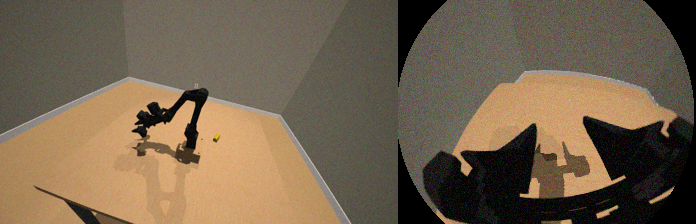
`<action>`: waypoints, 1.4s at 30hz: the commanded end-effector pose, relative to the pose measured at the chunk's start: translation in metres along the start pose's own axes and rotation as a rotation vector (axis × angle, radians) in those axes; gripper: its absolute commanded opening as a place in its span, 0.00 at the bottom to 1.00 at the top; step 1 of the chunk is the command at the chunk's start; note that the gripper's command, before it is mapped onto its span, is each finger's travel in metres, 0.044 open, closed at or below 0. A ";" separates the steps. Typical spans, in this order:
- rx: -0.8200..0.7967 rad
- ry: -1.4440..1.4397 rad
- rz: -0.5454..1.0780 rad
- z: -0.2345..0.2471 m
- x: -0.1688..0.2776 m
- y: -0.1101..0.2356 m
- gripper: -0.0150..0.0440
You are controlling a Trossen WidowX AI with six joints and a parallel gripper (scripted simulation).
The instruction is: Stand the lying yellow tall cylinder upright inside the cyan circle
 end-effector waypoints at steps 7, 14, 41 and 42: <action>0.222 -0.152 0.134 -0.089 0.026 0.020 0.78; 0.372 -0.284 0.235 -0.146 0.055 0.052 0.78; 0.840 -0.905 0.570 -0.246 0.185 0.257 0.78; 0.853 -0.931 0.579 -0.245 0.190 0.266 0.78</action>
Point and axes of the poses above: the point midway between the two fingers, 35 mm back from their tips, its own y axis back along the fingers, its own z axis across the jaws, x = y × z, the point moved 2 cm from there along y, back along the fingers, and after that the axes turned 4 degrees about y, right-handed, at the moved point
